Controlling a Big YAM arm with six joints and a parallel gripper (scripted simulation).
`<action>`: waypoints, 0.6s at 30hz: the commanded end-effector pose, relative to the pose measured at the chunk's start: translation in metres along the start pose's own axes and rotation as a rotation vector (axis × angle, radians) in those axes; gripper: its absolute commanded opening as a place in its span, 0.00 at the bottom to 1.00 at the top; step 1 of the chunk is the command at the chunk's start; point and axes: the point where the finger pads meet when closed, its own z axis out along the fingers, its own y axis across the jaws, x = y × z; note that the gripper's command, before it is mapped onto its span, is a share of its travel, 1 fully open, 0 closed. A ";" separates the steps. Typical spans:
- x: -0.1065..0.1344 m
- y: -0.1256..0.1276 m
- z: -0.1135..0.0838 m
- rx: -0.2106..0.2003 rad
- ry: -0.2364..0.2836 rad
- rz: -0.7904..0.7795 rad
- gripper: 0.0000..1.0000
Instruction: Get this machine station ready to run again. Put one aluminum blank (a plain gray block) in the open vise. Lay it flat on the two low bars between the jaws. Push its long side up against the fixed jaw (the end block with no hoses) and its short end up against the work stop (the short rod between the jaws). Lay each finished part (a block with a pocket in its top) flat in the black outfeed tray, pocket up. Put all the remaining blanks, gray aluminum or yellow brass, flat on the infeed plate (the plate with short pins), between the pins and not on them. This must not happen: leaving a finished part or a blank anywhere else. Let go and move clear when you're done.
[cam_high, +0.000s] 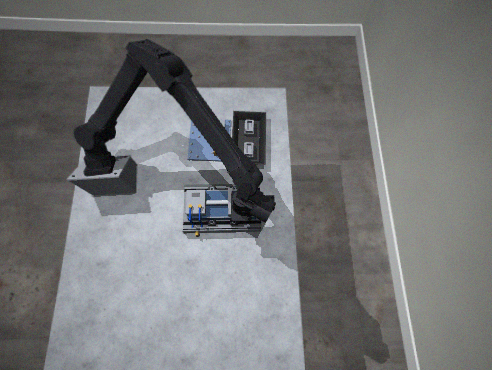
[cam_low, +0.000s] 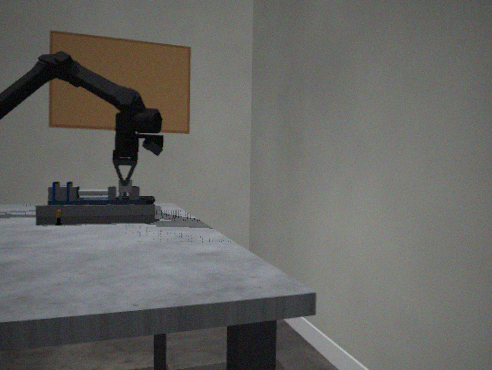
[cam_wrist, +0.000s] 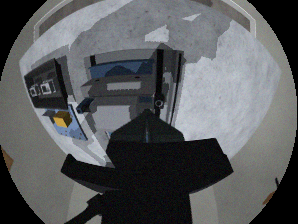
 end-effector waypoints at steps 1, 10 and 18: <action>-0.008 0.004 0.000 0.010 -0.015 -0.014 0.00; -0.015 0.012 -0.007 0.019 -0.027 -0.031 0.00; -0.012 0.014 -0.008 0.018 -0.026 -0.027 0.00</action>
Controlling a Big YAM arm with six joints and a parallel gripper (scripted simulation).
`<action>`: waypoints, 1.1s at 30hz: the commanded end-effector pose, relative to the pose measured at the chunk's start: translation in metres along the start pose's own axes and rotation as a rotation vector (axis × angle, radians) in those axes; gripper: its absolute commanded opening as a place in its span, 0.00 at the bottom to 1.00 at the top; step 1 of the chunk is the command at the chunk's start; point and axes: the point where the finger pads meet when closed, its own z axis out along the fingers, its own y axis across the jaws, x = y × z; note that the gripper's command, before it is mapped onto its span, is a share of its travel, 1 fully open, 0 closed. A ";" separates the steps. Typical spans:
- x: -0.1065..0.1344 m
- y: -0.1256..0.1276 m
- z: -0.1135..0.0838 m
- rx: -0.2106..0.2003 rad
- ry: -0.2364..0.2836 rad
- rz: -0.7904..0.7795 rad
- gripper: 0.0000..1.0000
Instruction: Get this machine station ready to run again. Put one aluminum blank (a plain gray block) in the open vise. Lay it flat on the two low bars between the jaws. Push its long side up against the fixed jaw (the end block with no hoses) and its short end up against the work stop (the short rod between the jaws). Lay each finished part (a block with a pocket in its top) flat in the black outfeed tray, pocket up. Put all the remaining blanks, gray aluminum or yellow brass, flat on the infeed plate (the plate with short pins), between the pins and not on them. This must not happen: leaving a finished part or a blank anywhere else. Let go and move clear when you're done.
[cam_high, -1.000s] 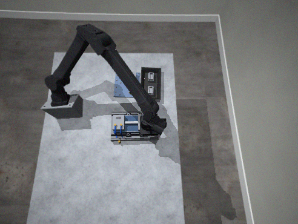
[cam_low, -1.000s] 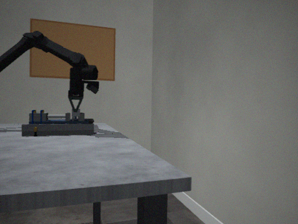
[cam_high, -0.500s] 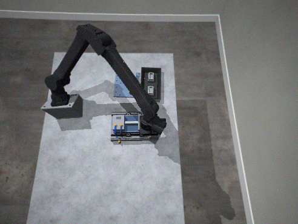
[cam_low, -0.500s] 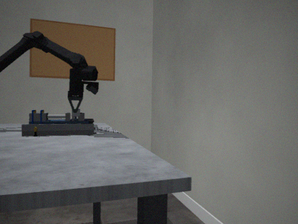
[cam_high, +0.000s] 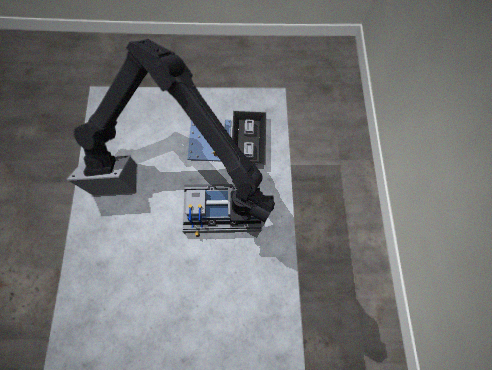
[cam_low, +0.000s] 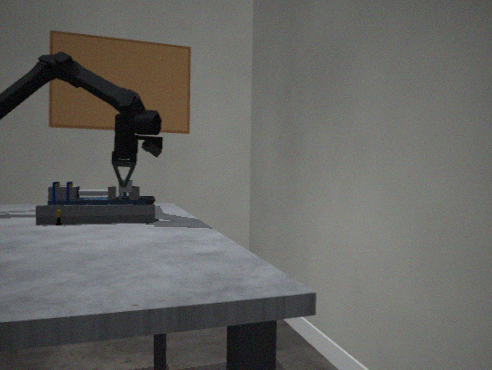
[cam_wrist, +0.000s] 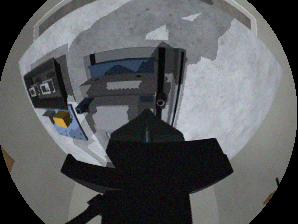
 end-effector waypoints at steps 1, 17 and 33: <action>-0.016 0.012 -0.012 0.023 -0.034 -0.034 0.00; -0.015 0.017 -0.012 0.022 -0.033 -0.035 0.00; -0.016 0.022 -0.012 0.021 -0.032 -0.039 0.00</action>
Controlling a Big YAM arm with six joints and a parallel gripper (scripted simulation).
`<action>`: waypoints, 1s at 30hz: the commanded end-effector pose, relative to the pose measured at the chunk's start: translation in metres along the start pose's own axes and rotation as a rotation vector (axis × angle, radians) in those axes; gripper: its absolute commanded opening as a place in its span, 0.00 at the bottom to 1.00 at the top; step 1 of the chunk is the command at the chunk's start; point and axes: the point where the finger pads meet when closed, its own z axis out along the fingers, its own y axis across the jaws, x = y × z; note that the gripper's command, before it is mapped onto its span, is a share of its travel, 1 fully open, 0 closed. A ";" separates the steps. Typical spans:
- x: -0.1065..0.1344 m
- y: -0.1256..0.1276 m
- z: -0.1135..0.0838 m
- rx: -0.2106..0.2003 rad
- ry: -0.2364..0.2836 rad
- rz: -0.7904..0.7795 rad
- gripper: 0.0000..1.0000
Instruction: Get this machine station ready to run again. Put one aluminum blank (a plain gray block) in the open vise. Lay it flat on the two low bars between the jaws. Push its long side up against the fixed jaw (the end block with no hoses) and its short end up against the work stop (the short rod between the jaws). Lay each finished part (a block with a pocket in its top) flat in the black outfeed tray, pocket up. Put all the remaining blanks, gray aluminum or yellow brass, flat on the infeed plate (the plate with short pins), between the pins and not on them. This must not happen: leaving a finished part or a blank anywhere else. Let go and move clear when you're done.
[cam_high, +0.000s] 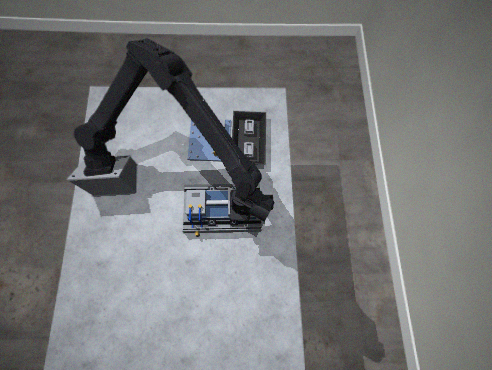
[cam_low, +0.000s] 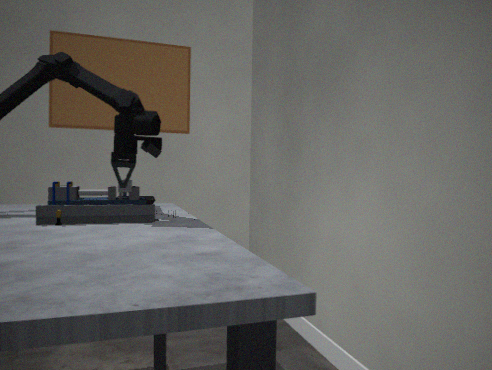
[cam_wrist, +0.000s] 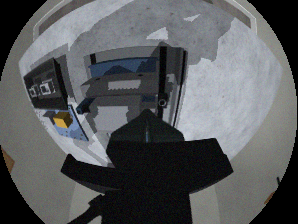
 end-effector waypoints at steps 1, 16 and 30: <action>-0.017 0.020 -0.013 0.020 -0.031 -0.045 0.00; -0.015 0.023 -0.012 0.017 -0.027 -0.043 0.00; -0.015 0.024 -0.013 0.017 -0.026 -0.044 0.00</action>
